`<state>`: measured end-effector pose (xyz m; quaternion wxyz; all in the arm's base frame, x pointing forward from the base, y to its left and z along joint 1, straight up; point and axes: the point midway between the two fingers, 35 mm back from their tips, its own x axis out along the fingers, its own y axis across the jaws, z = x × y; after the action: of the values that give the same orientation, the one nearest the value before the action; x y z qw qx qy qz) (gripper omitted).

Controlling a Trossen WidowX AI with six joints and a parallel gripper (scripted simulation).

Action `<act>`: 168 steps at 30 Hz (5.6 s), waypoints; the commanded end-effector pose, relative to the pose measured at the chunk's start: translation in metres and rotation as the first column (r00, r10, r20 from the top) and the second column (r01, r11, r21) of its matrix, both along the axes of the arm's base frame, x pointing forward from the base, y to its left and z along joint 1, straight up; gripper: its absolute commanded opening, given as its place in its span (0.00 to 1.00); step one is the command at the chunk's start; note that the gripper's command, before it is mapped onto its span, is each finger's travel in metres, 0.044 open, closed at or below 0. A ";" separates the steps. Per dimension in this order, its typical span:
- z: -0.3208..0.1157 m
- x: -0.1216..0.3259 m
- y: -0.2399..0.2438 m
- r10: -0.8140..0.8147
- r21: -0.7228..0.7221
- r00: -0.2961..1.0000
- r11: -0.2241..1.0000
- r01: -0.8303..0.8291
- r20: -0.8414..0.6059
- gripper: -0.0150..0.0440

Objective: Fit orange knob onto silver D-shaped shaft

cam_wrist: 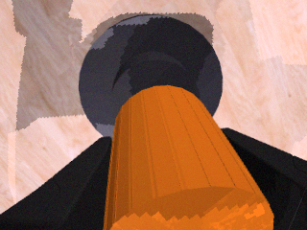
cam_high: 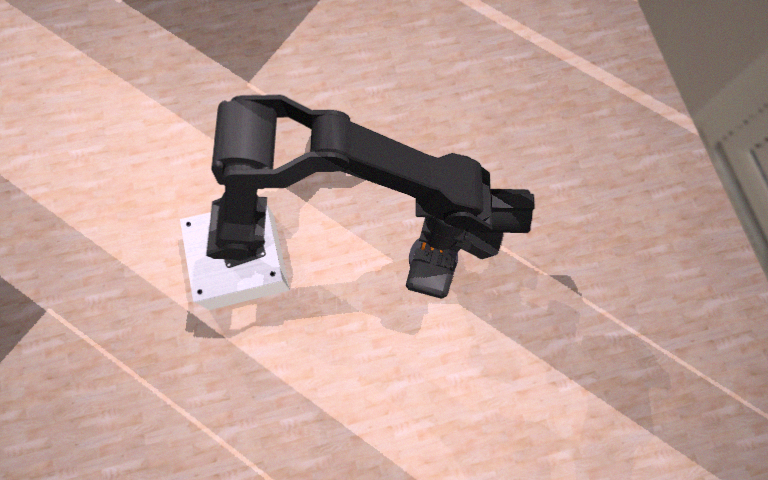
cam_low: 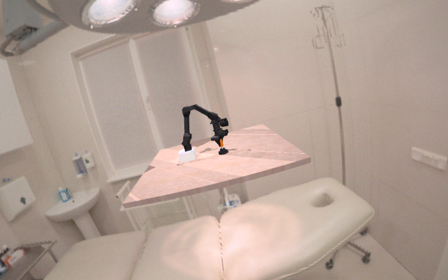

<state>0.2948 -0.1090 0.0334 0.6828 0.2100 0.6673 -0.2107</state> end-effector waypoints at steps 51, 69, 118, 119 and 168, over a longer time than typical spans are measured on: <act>-0.001 0.005 -0.002 -0.216 0.004 0.976 0.976 0.216 0.007 0.25; -0.003 0.002 -0.001 -0.216 0.004 0.976 0.976 0.216 0.007 0.25; -0.001 0.001 0.000 -0.415 0.009 0.910 0.910 0.415 0.007 0.25; -0.001 0.000 0.000 -0.415 0.009 0.910 0.910 0.415 0.007 0.25; 0.001 -0.001 0.000 -0.602 0.015 0.799 0.799 0.602 0.006 0.25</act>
<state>0.2950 -0.1092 0.0307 0.5827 0.4124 0.5688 -0.4084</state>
